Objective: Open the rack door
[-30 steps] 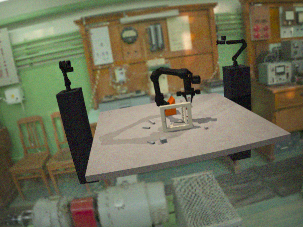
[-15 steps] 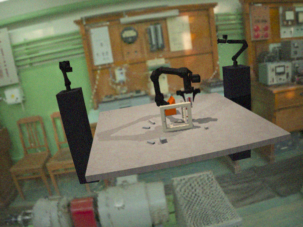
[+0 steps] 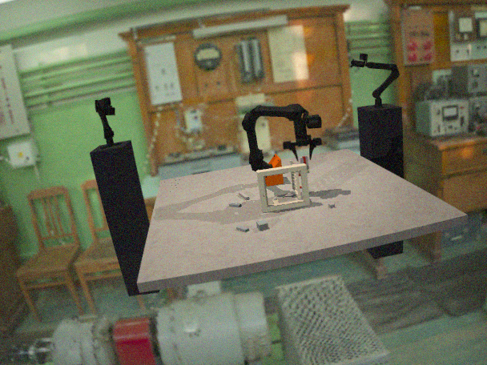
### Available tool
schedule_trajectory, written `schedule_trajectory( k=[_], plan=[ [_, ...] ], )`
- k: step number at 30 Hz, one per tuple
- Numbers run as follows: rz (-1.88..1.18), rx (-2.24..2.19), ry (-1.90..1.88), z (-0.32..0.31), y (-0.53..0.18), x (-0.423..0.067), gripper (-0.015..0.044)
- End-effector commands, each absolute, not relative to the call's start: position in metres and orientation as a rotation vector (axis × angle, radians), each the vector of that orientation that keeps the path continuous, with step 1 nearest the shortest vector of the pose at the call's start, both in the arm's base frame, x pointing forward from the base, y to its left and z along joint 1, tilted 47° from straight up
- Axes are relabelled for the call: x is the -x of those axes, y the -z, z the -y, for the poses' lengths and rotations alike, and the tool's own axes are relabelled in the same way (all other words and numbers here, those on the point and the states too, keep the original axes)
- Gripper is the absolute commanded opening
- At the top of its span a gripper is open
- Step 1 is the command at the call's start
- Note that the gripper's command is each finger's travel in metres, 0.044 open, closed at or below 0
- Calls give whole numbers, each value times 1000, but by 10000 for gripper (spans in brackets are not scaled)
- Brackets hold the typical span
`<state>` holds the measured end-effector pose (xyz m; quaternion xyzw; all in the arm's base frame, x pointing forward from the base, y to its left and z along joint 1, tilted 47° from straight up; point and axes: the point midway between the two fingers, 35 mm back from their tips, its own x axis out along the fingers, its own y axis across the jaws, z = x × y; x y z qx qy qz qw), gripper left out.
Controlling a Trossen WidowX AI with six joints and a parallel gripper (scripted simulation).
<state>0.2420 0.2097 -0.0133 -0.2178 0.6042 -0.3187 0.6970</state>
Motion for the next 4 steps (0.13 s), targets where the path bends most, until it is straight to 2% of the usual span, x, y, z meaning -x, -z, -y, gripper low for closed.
schedule_trajectory(
  k=[1,4],
  plan=[
    [-1350,485,712,-213,11,-241,287],
    [-1350,485,709,-216,8,-241,287]
  ],
)
